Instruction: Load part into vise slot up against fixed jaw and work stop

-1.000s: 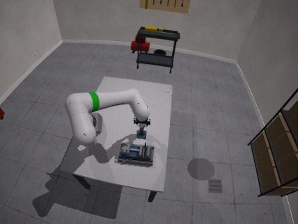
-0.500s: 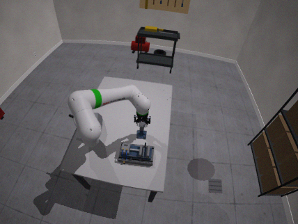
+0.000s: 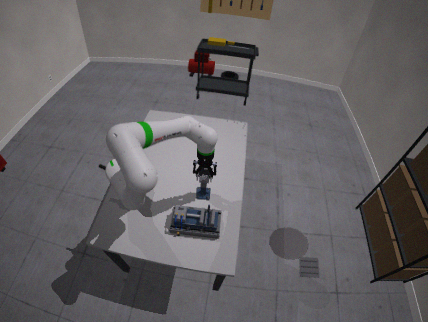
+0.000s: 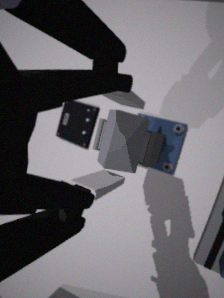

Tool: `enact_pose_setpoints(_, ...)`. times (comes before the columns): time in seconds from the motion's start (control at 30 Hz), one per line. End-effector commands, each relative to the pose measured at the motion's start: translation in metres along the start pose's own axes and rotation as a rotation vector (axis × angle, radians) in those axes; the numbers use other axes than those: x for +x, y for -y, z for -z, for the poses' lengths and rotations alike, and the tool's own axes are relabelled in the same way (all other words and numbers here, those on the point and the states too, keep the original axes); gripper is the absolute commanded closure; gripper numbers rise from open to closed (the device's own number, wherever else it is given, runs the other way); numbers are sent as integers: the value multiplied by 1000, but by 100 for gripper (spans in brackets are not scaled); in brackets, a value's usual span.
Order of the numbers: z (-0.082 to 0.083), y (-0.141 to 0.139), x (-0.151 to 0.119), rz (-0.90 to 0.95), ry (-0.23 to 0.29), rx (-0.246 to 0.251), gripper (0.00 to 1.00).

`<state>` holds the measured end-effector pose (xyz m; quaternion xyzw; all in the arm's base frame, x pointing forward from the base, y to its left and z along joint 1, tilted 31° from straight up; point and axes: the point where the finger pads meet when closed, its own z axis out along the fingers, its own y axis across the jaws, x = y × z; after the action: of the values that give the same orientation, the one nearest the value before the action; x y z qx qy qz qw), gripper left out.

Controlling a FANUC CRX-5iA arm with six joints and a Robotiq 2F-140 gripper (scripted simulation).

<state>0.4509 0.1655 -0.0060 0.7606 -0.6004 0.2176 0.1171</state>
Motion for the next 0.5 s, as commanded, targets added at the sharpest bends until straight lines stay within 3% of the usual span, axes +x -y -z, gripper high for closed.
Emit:
enact_pose_setpoints(0.0, 0, 0, -2, -1, -55, -1, 49)
enact_pose_setpoints(0.1, 0, 0, -2, -1, -71, -1, 49)
enact_pose_setpoints(0.47, -1, 0, -6, -1, -233, -1, 49)
